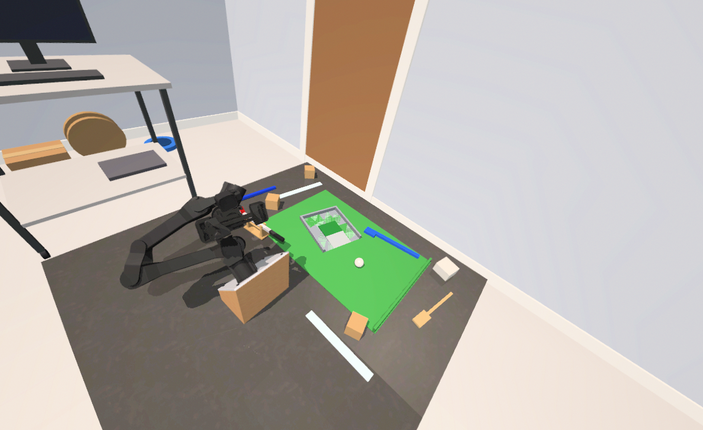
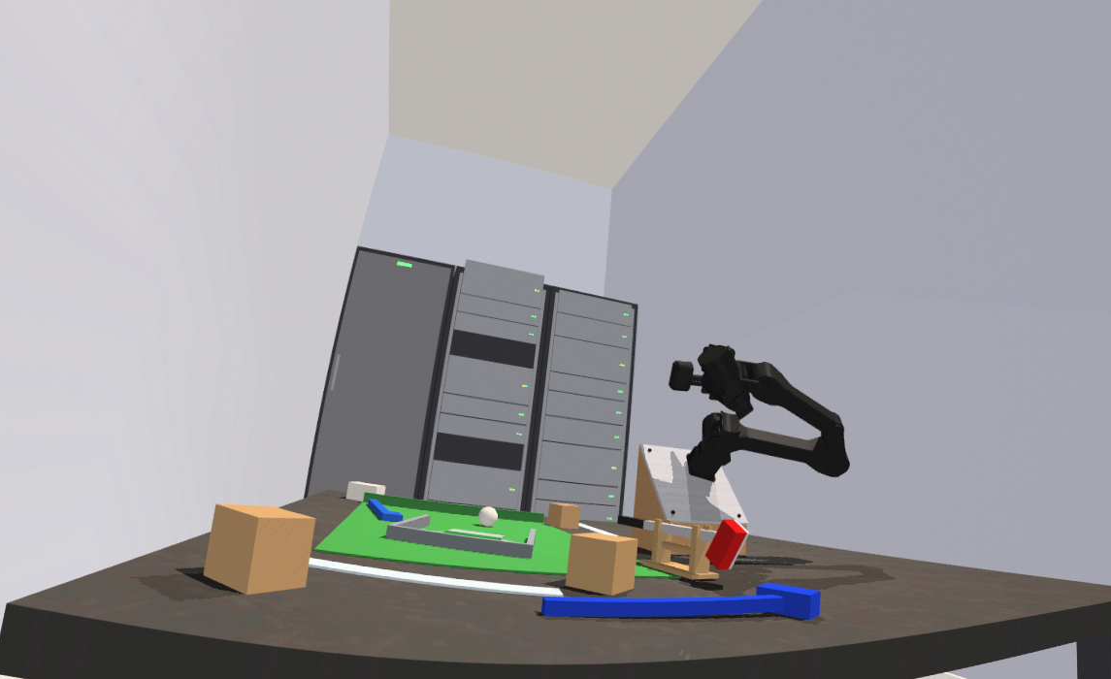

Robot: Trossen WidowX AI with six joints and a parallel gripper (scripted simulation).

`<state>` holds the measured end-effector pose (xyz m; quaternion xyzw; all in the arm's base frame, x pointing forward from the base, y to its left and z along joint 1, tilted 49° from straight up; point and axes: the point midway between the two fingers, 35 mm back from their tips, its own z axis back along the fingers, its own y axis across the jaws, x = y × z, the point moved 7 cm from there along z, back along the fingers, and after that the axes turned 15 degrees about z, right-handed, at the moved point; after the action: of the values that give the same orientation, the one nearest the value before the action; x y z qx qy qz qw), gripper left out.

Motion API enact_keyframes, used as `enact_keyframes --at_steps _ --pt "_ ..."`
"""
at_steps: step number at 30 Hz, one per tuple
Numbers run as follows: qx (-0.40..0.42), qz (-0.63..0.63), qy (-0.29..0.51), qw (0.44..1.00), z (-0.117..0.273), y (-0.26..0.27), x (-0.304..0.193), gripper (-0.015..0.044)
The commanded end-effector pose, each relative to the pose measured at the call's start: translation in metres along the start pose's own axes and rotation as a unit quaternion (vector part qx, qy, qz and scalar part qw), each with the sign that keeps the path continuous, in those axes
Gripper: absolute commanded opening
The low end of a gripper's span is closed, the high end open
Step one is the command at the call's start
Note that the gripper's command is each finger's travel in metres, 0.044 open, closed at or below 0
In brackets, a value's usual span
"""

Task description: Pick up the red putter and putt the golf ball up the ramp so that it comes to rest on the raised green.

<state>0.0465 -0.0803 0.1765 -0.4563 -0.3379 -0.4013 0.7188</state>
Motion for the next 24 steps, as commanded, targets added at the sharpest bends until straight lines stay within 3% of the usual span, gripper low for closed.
enact_keyframes --at_steps 1,5,9,16,24 --pt "0.006 0.009 0.003 1.000 0.000 0.001 0.000 0.0426" --pt "0.133 0.182 0.050 0.973 0.005 0.031 0.007 0.0440" --pt "0.291 0.372 0.071 0.879 0.018 0.069 0.011 0.0440" --pt "0.549 0.589 0.019 0.592 0.056 0.132 0.008 0.0440" --pt "0.741 0.611 -0.123 0.249 0.104 0.185 -0.002 0.0440"
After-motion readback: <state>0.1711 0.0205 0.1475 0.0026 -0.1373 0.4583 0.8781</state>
